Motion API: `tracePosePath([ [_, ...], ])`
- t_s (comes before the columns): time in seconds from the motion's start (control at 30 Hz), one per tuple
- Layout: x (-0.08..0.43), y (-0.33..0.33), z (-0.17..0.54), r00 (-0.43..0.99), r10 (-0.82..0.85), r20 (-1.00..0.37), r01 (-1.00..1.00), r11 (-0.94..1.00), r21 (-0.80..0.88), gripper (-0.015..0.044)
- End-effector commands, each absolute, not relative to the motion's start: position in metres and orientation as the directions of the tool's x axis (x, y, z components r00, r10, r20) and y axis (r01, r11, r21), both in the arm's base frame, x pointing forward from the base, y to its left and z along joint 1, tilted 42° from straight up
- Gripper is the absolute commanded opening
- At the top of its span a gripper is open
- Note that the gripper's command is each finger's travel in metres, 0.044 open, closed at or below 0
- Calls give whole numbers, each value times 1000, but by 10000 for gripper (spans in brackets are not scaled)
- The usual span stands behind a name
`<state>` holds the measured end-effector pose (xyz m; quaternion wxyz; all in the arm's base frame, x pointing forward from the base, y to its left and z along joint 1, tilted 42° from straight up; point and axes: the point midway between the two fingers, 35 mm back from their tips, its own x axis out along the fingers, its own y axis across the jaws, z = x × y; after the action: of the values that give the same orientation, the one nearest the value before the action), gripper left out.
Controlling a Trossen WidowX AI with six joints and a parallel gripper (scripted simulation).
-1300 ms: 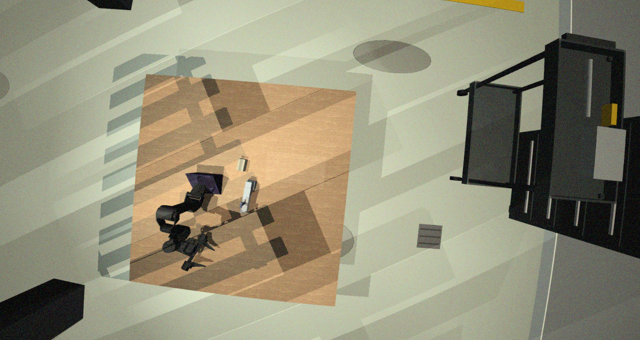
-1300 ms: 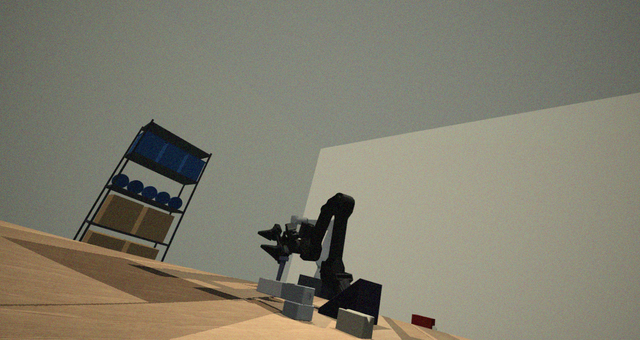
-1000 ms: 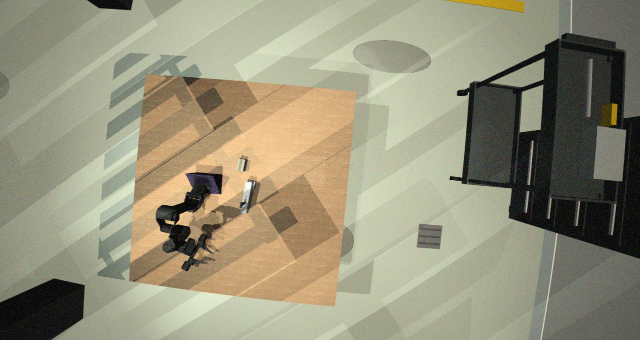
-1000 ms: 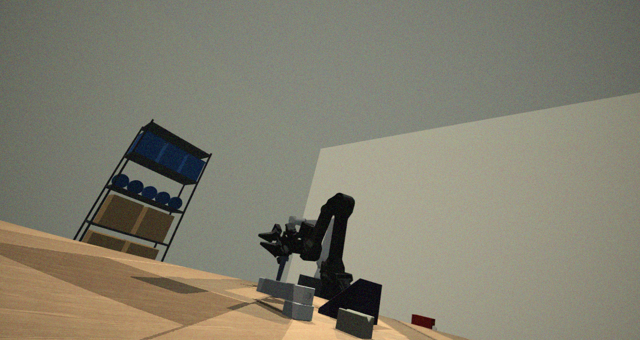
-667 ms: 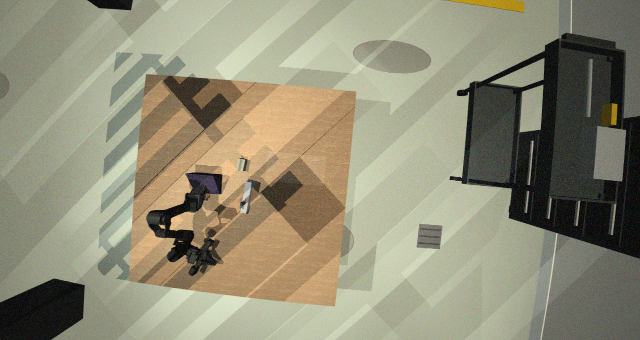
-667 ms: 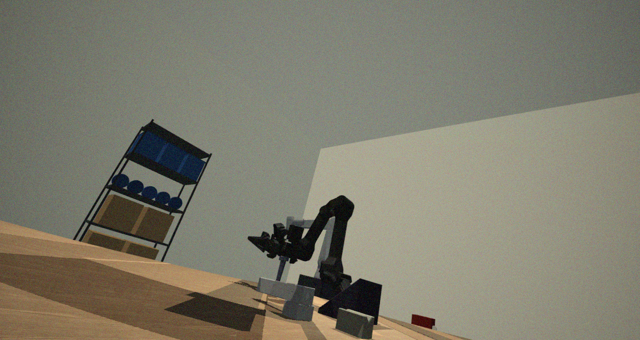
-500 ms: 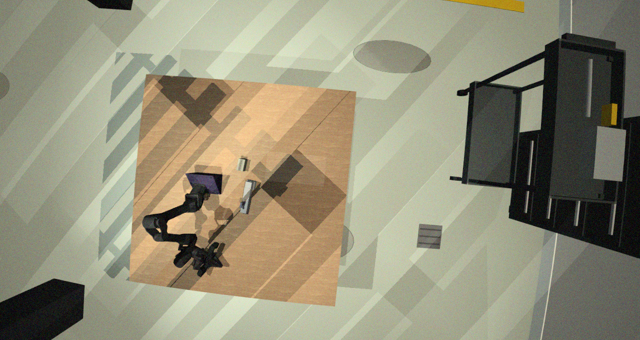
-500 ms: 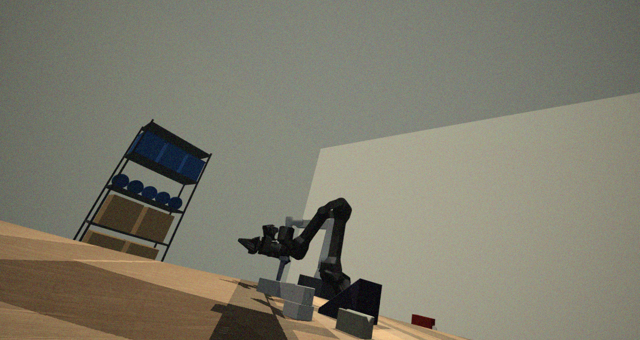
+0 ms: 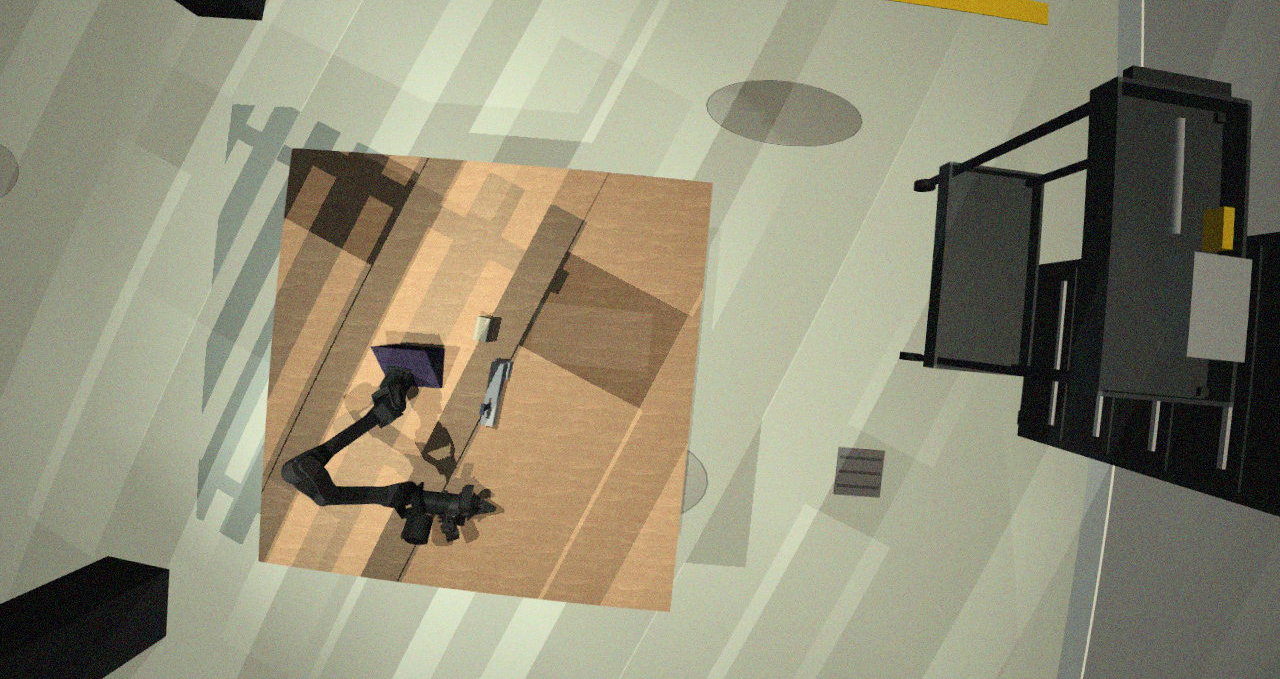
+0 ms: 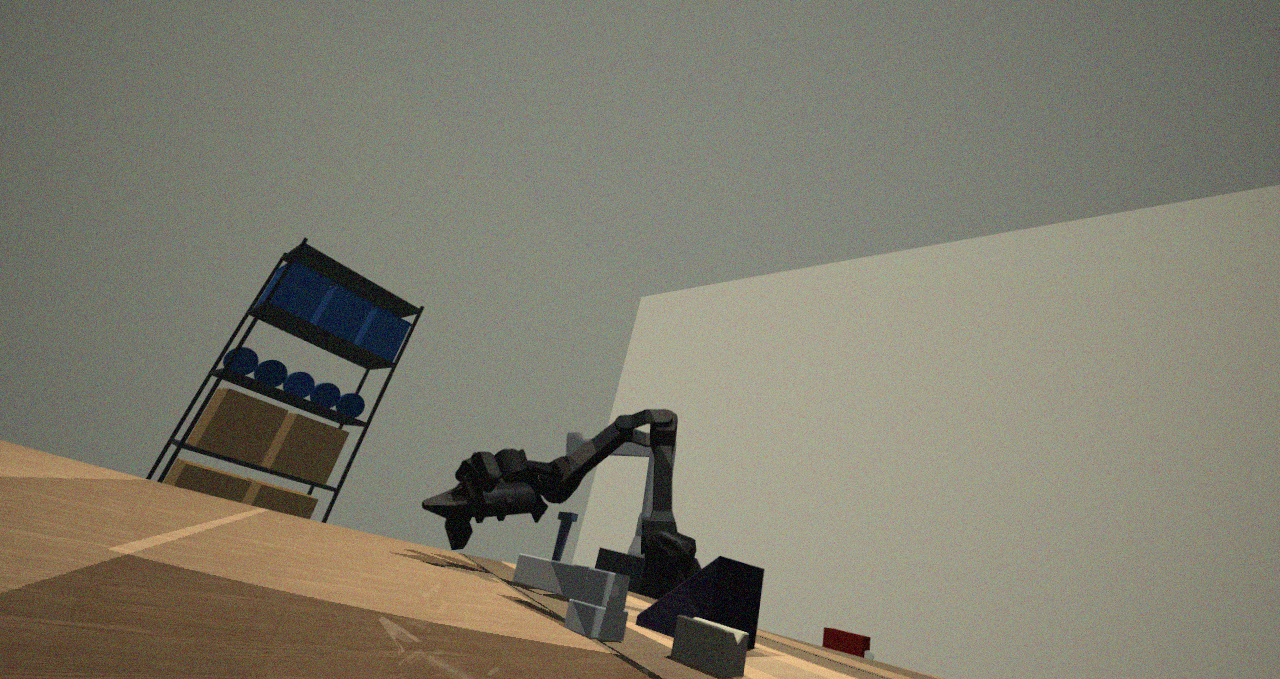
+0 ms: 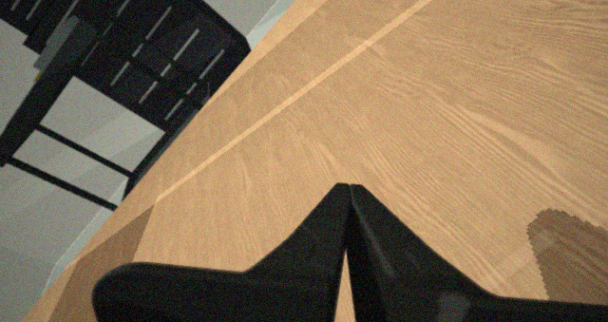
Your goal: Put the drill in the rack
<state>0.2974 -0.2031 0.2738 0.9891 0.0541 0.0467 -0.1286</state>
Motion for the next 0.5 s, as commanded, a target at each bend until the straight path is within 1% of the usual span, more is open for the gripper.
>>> tracePosePath([
  [0.0,340,-165,224,902,-184,-391,310,906,288,0],
  [0.13,352,-136,196,823,-145,-549,367,874,320,0],
  [0.23,356,-111,176,740,-122,-661,414,857,306,0],
  [0.37,355,-77,153,617,-109,-779,452,860,237,0],
  [0.47,349,-49,138,504,-121,-855,464,873,150,0],
])
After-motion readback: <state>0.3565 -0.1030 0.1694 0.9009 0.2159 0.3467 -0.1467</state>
